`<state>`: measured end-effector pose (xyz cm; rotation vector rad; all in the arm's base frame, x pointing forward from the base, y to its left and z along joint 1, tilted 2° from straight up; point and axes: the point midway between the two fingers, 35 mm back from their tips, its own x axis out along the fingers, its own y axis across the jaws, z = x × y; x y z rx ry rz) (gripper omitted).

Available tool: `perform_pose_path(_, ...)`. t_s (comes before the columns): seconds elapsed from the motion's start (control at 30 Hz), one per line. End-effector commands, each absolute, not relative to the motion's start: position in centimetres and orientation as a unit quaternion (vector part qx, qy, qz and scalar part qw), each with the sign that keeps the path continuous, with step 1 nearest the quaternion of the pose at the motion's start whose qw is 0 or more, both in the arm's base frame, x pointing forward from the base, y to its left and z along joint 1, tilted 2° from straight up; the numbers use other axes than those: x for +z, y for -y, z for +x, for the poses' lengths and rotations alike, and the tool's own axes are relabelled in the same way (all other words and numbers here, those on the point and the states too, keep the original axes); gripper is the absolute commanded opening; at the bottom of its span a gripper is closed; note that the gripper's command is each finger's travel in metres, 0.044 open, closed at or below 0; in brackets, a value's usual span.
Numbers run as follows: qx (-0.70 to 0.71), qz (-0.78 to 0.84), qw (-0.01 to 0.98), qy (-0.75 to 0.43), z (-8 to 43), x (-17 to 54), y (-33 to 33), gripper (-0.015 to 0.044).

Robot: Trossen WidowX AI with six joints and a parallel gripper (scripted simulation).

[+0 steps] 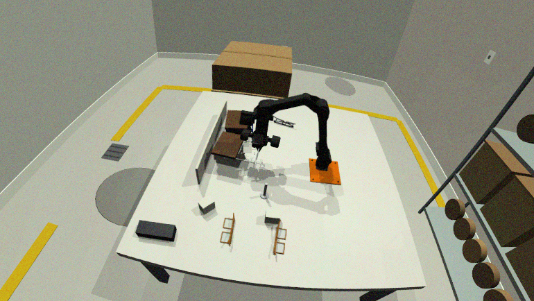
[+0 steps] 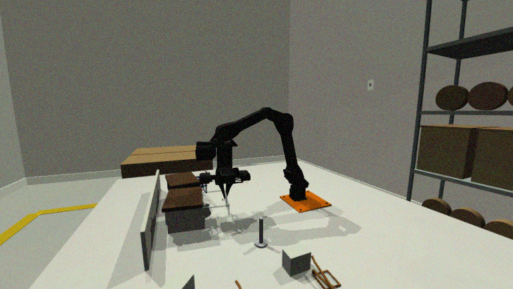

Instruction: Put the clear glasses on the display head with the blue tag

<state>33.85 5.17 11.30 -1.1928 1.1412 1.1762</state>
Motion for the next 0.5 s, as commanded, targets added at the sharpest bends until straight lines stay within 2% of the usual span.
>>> perform_pose_path(0.0,0.496,-0.499,0.528,-0.477,34.5,11.3,-5.2,0.0)
perform_pose_path(0.47,0.495,-0.499,0.528,-0.477,36.5,11.4,-5.2,0.0)
